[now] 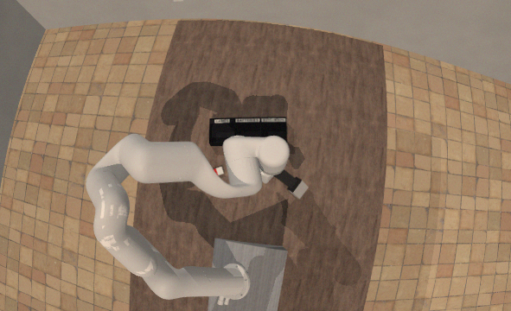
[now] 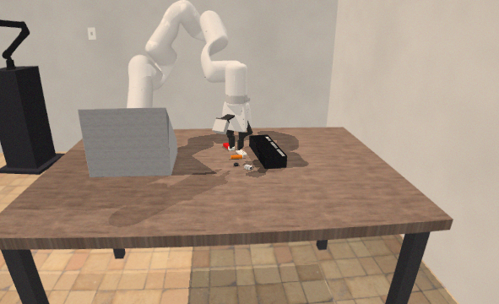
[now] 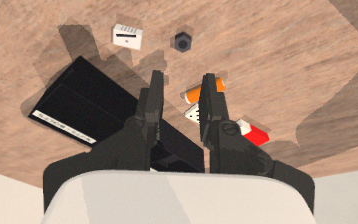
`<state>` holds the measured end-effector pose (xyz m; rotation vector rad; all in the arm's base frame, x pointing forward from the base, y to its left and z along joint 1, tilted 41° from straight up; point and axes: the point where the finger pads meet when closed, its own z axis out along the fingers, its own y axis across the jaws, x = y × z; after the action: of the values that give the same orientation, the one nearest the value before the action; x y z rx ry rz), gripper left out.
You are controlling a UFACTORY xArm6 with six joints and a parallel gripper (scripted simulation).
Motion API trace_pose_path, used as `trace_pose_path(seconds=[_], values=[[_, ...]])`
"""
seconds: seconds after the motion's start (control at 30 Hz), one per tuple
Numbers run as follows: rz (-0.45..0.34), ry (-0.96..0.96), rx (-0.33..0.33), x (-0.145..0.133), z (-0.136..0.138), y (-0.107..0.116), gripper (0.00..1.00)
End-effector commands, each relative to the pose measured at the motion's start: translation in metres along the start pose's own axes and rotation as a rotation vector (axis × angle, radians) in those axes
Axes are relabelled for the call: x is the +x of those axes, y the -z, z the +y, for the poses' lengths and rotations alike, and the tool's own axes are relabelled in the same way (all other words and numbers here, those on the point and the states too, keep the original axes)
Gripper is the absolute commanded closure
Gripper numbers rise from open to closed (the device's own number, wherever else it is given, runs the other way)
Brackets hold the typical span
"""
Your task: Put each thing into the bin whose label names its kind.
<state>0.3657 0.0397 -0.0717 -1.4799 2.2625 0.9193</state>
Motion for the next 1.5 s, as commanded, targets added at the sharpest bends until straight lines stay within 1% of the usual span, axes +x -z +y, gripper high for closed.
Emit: trace_pose_path(seconds=[0.0, 0.77, 1.1, 1.17, 1.3, 1.47], values=[[0.001, -0.005, 0.001, 0.0, -0.001, 0.001, 0.7], [0.001, -0.005, 0.001, 0.0, -0.001, 0.001, 0.7], [0.001, -0.005, 0.001, 0.0, -0.001, -0.039, 0.7], [0.001, -0.005, 0.001, 0.0, -0.001, -0.039, 0.7], [0.001, -0.005, 0.001, -0.001, -0.002, -0.055, 0.7], [0.001, -0.005, 0.001, -0.001, -0.002, -0.055, 0.7]])
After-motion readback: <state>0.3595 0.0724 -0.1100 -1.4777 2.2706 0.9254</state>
